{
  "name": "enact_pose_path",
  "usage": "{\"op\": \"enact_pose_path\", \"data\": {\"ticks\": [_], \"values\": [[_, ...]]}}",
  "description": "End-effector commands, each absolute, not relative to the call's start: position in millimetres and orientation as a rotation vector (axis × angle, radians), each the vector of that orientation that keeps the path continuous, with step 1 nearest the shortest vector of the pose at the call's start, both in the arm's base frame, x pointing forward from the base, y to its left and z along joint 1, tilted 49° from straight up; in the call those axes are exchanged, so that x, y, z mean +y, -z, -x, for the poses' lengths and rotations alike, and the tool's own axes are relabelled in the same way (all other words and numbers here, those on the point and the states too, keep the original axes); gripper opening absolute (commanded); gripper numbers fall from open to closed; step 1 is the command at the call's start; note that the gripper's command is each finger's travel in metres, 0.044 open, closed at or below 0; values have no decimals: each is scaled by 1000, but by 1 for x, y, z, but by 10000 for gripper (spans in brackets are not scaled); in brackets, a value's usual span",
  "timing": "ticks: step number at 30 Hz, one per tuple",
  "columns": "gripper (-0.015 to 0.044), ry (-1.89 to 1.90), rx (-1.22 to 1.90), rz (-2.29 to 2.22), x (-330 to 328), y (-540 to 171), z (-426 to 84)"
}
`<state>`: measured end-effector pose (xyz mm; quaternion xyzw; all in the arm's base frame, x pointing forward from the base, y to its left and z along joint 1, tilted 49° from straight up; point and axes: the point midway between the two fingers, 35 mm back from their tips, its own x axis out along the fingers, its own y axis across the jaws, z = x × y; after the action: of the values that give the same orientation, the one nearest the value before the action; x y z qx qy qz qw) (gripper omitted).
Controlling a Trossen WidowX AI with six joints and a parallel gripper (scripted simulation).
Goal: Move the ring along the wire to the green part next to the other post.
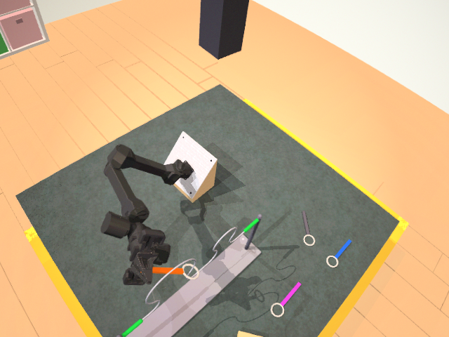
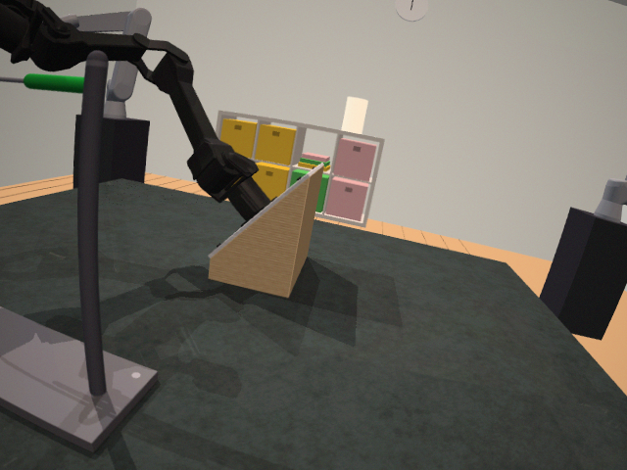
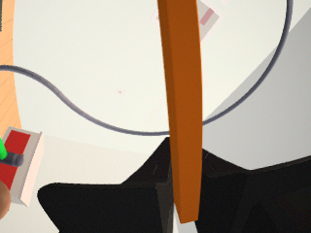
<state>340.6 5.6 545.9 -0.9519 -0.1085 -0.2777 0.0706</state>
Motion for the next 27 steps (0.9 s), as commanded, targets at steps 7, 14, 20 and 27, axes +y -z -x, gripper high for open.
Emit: {"op": "enact_pose_path", "data": {"ticks": [7, 14, 20, 27], "values": [[-150, 834, -315, 2823, -8, -547, -341], [-150, 808, -271, 2731, -26, -544, -344], [-150, 779, -227, 2636, -43, -538, -346], [-150, 735, -164, 2491, -65, -527, -350]]}}
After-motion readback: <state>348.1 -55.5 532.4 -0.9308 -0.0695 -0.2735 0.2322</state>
